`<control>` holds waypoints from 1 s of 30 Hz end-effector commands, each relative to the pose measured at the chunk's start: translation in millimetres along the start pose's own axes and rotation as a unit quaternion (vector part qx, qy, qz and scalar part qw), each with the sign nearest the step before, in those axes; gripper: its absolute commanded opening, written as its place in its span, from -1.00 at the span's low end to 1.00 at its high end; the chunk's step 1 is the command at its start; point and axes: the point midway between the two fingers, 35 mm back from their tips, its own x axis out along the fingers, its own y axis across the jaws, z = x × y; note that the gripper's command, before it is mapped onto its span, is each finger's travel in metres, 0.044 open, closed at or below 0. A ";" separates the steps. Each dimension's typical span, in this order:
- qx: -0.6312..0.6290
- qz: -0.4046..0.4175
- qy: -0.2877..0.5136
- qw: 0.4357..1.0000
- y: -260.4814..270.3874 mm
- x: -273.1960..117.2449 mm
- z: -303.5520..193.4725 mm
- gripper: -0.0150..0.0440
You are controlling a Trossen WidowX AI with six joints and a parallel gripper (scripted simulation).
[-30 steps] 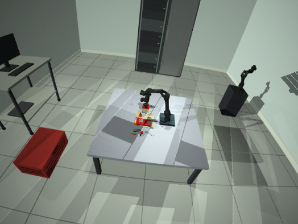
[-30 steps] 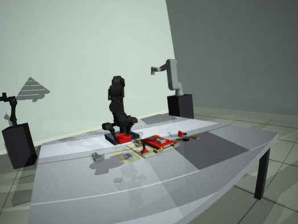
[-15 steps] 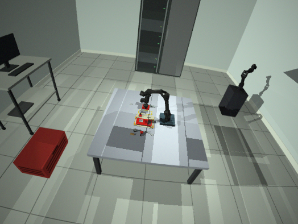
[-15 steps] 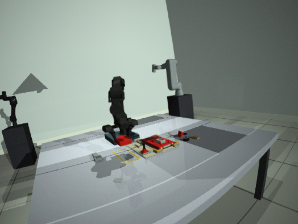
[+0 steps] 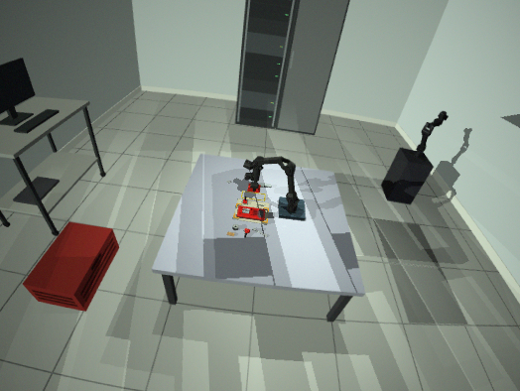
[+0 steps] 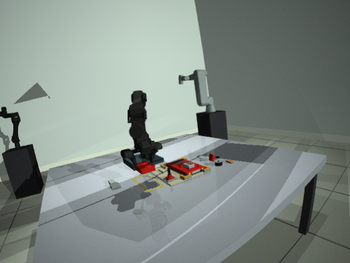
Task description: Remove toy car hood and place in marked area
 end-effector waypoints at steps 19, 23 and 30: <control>0.001 0.003 0.002 1.000 1.3 18.7 -1.4 -0.49; 0.001 0.003 0.002 1.000 1.4 21.7 -1.5 -0.49; 0.001 0.003 0.002 1.000 1.6 27.0 -1.9 -0.49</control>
